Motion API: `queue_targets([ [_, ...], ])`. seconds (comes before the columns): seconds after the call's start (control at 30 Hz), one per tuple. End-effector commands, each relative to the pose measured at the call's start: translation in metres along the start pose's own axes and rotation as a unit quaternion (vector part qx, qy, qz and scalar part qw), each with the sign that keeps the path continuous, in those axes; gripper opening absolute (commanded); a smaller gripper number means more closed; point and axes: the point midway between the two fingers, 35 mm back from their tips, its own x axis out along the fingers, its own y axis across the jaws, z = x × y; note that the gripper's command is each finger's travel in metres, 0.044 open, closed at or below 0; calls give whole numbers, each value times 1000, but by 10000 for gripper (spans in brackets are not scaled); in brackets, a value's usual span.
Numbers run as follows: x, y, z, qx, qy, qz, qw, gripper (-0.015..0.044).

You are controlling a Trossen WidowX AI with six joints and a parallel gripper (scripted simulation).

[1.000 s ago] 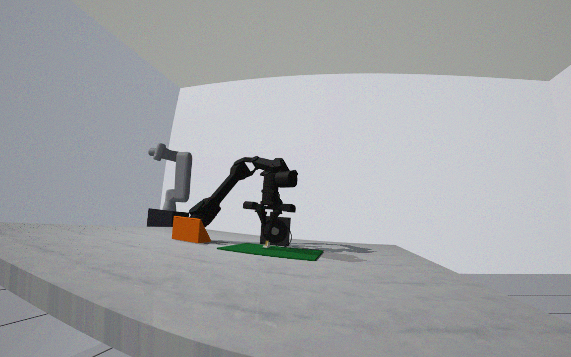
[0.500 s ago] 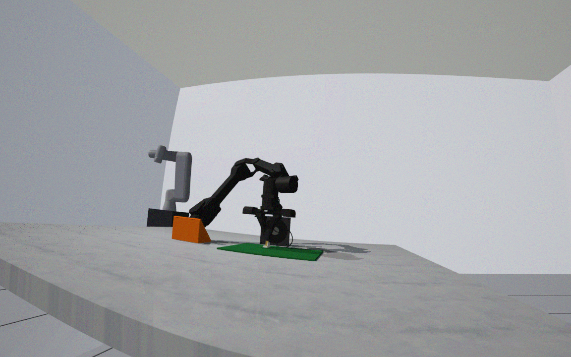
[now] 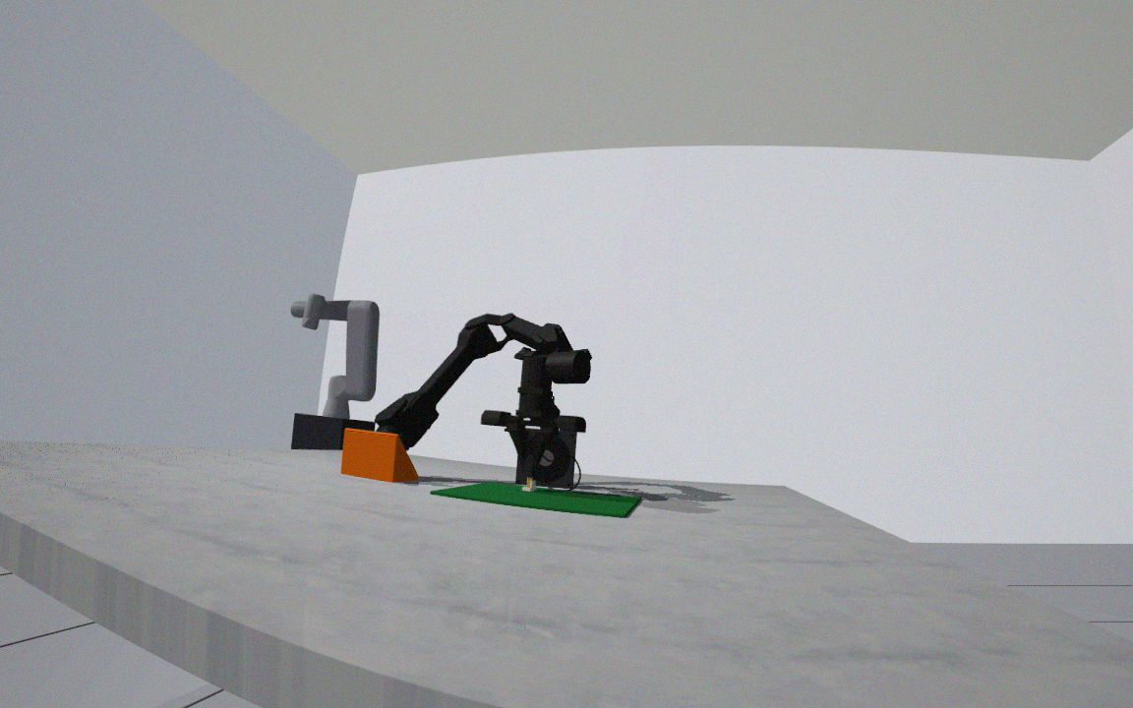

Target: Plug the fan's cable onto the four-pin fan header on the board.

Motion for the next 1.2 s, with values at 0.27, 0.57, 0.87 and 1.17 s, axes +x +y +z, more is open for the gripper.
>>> queue_targets([
  [0.27,2,0,1,3,-1,0,1000,0],
  [0.57,4,0,0,2,-1,0,1000,0],
  [0.87,6,0,0,2,-2,0,1000,0],
  [1.17,7,0,0,2,-2,0,1000,0],
])
